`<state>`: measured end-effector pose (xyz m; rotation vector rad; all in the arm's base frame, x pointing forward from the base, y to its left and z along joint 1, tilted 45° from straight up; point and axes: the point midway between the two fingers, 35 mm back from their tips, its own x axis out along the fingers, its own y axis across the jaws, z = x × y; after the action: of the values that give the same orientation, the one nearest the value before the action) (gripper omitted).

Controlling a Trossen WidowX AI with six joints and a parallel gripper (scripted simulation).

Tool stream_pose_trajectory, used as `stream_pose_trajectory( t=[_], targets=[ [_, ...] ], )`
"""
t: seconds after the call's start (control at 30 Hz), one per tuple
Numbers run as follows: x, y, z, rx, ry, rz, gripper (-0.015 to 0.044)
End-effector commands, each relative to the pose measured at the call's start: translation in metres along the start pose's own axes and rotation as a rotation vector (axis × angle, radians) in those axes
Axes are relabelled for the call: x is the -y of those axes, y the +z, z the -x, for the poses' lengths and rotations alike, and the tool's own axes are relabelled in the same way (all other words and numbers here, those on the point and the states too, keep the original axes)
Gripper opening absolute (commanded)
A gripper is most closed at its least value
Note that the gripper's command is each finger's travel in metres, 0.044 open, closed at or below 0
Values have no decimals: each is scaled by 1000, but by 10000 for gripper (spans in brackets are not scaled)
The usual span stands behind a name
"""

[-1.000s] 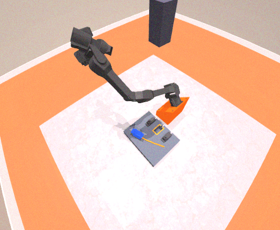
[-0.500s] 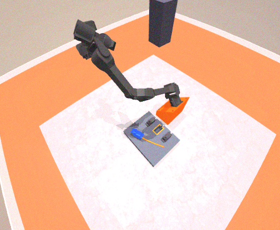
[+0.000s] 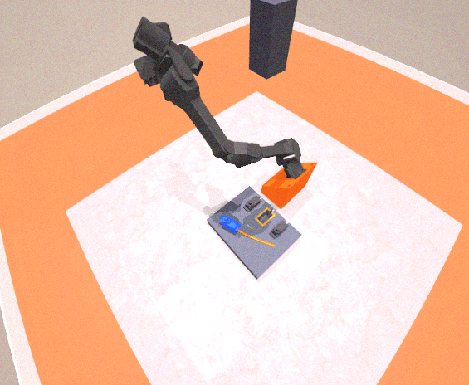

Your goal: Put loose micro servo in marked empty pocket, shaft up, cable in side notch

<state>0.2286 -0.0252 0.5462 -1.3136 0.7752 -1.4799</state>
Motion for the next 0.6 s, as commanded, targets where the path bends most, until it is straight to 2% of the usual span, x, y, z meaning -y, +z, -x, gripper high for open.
stream_pose_trajectory(
  t=[0.0,0.17,0.57],
  targets=[
    [3,-10,1,-5,-6,-14,440],
    [9,-17,1,-23,-23,-25,440],
    [29,-57,0,-12,-6,-255,440]
  ],
)
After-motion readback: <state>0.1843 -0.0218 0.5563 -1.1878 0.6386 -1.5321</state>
